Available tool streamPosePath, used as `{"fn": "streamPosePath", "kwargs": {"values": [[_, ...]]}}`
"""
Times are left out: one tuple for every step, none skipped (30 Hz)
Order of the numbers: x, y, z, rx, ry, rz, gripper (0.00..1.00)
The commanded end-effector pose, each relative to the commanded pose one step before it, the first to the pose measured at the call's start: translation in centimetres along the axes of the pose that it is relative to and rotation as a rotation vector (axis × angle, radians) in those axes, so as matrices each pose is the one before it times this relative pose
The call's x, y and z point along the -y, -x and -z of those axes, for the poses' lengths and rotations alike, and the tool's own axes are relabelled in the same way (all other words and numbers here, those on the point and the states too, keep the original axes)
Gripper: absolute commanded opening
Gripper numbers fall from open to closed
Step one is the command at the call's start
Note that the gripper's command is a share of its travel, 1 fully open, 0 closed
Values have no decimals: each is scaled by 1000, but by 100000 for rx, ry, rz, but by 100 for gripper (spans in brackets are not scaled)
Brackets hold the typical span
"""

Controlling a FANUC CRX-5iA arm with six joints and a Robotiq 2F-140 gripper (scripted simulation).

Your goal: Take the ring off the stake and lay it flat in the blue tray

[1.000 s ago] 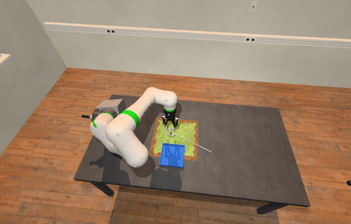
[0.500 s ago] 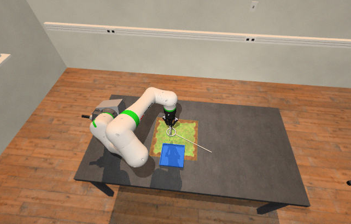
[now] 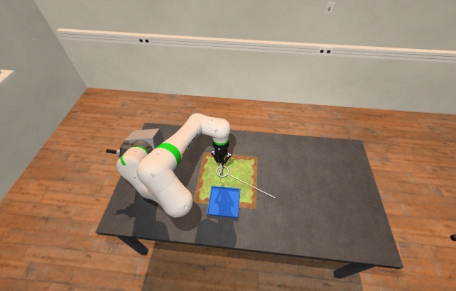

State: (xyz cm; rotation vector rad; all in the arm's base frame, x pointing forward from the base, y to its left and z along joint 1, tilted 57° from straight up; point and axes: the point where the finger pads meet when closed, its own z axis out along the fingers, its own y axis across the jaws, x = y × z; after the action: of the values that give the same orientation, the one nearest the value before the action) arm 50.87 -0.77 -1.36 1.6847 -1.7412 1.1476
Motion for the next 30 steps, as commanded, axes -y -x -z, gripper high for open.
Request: {"fn": "streamPosePath", "kwargs": {"values": [[45, 37, 79, 87, -157, 332, 10], [0, 0, 0, 0, 0, 0, 10], [0, 0, 0, 0, 0, 0, 10], [-20, -3, 1, 1, 0, 732, 10], [-37, -5, 2, 2, 0, 1342, 10], [-57, -6, 3, 3, 0, 2080, 10], [-80, -8, 4, 4, 0, 2910, 10], [-105, -7, 5, 5, 0, 3801, 10], [-131, -4, 6, 6, -1, 4721, 10], [-156, 2, 6, 7, -1, 5645, 10], [-181, 12, 7, 7, -2, 6547, 10], [-204, 26, 7, 7, -3, 7404, 10], [-223, 44, 6, -12, -19, 6481, 10], [-239, 62, 6, -72, -63, 3933, 10], [-253, 75, 5, -111, -89, 4387, 10], [-264, 89, 4, -150, -115, 4642, 10], [-270, 104, 3, -174, -125, 4706, 10], [-273, 117, 2, -187, -122, 4715, 10], [0, 0, 0, 0, 0, 0, 10], [0, 0, 0, 0, 0, 0, 10], [-271, 130, 0, -240, -135, 13916, 10], [-252, 165, -1, -222, -86, 3972, 10], [-243, 171, -2, -193, -74, 3960, 10], [-232, 175, -3, -174, -73, 4436, 10], [-217, 176, -4, -180, -70, 4649, 10], [-199, 176, -5, -188, -65, 4708, 10], [-179, 172, -6, -185, -53, 4717, 10], [-158, 165, -6, -177, -41, 4715, 10], [-136, 155, -6, -166, -30, 4712, 10], [-115, 142, -6, -154, -23, 4707, 10]]}}
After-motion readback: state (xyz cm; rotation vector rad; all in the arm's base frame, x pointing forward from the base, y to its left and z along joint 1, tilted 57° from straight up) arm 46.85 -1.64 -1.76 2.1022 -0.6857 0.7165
